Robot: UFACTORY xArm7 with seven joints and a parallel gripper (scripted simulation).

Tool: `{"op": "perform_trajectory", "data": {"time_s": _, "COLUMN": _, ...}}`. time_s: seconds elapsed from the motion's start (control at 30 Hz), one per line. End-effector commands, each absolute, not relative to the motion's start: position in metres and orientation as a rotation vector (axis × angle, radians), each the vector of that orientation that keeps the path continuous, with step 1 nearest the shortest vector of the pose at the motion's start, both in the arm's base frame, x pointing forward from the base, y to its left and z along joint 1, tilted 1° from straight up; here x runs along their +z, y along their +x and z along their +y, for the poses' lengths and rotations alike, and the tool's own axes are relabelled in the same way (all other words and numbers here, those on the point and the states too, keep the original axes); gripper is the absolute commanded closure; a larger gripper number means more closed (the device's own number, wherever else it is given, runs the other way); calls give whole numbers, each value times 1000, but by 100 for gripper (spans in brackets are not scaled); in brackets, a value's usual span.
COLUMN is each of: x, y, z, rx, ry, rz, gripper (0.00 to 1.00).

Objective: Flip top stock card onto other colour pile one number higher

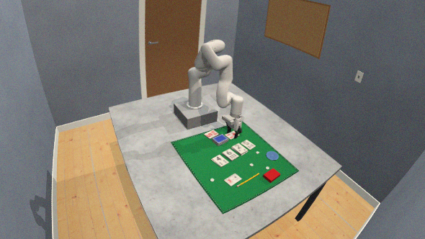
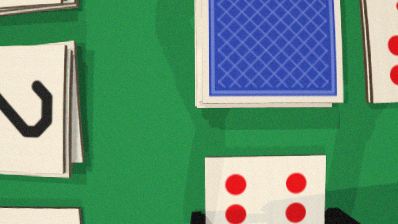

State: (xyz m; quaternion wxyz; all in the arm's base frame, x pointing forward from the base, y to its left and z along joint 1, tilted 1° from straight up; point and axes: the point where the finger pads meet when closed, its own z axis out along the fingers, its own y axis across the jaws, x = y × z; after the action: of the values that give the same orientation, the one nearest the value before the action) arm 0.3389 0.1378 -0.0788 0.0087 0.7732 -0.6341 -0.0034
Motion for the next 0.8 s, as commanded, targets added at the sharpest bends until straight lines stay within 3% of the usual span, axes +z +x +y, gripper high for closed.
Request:
{"op": "perform_trajectory", "data": {"time_s": 0.0, "x": -78, "y": 340, "z": 138, "rx": -8, "ry": 2418, "rz": -1983, "gripper": 26}}
{"op": "perform_trajectory", "data": {"time_s": 0.77, "x": -75, "y": 340, "z": 138, "rx": -8, "ry": 2418, "rz": -1983, "gripper": 26}}
